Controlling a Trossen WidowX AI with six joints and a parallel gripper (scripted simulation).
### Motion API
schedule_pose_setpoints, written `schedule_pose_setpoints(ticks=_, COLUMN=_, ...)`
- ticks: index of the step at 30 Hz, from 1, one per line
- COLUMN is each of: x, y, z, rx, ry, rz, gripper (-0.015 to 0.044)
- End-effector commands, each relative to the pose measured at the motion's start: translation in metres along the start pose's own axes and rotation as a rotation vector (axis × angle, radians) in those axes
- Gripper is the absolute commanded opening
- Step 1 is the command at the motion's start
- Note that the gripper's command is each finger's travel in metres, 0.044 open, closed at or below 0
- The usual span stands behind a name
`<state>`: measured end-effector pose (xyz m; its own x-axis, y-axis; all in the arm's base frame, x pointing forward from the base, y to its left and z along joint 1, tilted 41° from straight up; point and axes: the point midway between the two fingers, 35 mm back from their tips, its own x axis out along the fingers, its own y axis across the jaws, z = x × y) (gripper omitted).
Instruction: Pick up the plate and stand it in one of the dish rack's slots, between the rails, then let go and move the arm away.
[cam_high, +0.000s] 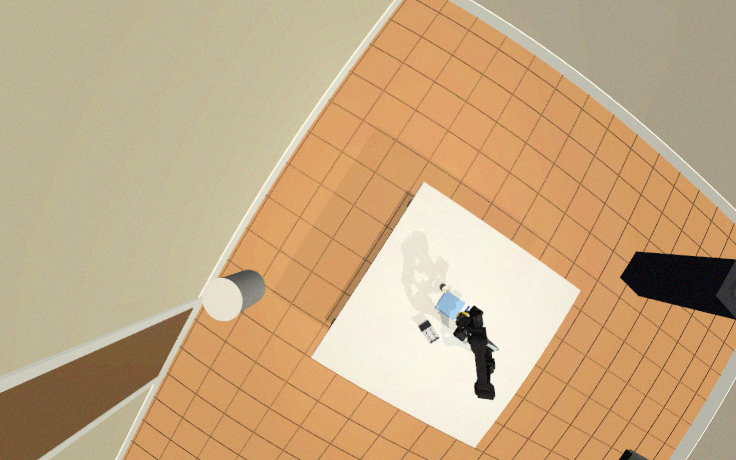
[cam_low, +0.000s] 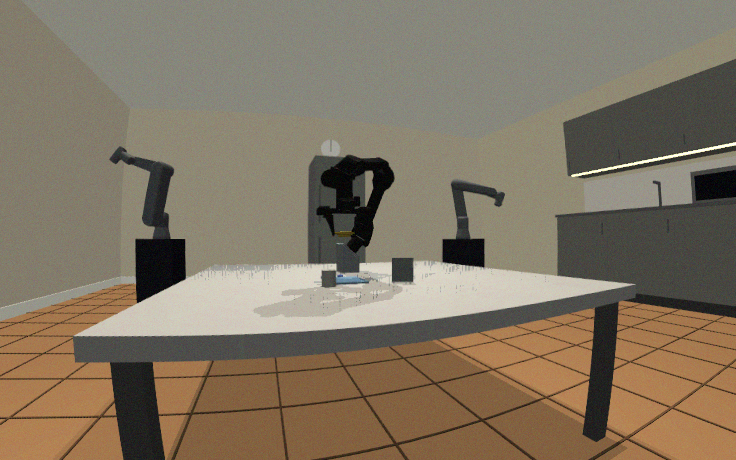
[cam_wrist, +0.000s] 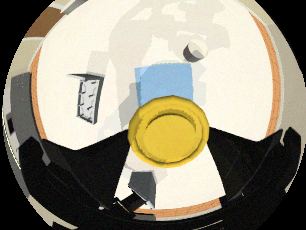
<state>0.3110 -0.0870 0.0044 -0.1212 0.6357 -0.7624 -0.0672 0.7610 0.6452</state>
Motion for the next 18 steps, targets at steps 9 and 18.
schedule_pose_setpoints(ticks=9, x=-0.027, y=0.003, z=0.001, rx=0.016, ry=0.004, rz=-0.002, gripper=0.0)
schedule_pose_setpoints(ticks=18, x=-0.032, y=0.043, z=0.002, rx=0.32, ry=0.002, rz=-0.01, gripper=0.0)
